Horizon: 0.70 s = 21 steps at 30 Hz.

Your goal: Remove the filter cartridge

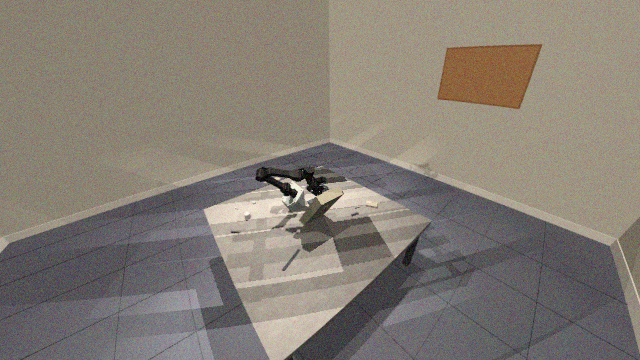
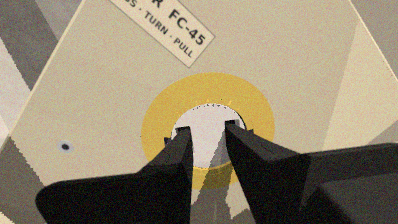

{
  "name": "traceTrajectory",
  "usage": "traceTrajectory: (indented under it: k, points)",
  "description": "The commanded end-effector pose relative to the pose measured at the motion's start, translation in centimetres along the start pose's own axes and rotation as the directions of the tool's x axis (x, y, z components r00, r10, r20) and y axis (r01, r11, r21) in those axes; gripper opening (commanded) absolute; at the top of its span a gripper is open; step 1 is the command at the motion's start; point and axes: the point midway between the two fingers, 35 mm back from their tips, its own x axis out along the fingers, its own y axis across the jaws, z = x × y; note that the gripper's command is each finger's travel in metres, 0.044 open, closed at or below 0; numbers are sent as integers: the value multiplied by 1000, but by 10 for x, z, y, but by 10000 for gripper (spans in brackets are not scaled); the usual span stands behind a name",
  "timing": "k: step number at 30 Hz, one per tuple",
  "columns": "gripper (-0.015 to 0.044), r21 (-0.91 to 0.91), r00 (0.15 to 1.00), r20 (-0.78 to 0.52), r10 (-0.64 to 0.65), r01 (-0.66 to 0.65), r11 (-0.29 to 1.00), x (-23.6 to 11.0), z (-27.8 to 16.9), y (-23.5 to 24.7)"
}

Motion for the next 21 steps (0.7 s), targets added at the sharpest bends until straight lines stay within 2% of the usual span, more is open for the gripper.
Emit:
traceTrajectory:
  k: [1,3,8,21]
  points:
    - [0,156,1000,1,10,-10,988,5,-1,0]
    - [0,213,1000,1,10,-10,977,5,-1,0]
    - [0,167,1000,1,13,-13,986,3,0,0]
    - [0,110,1000,-1,24,-24,994,-56,2,2]
